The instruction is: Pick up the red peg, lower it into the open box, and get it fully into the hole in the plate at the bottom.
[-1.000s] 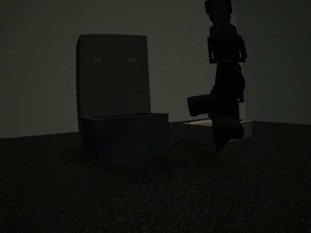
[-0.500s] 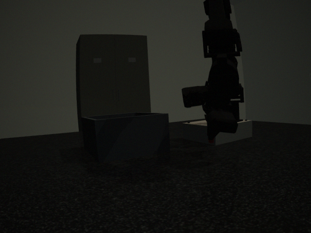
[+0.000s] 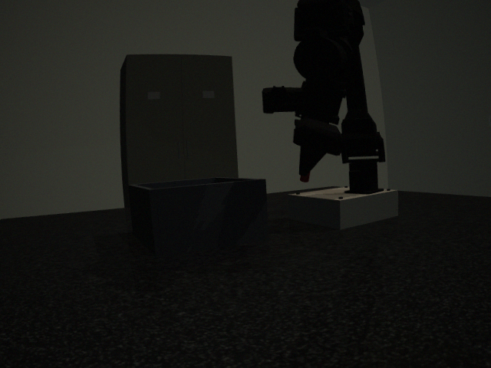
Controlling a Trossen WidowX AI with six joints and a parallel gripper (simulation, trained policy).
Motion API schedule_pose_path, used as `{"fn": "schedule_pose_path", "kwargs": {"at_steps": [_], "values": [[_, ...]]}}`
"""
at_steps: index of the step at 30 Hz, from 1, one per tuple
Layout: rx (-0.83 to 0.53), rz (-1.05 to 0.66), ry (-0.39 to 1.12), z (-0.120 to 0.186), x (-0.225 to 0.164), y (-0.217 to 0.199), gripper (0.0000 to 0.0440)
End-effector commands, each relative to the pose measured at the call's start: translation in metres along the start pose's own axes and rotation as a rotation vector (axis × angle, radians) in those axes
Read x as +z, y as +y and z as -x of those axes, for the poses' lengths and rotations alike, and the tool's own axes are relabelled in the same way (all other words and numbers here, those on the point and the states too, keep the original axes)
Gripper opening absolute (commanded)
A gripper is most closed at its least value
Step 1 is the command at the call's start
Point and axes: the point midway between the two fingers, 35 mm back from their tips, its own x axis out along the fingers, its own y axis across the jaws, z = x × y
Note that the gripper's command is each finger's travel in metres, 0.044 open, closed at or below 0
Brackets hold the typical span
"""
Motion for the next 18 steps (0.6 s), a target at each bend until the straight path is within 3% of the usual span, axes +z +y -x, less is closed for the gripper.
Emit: {"fn": "schedule_pose_path", "kwargs": {"at_steps": [1,18], "values": [[0.002,-0.042,-0.019,0.007,0.016,-0.006,0.0000],[0.022,-0.272,-0.047,-0.003,0.093,-0.023,0.0000]]}}
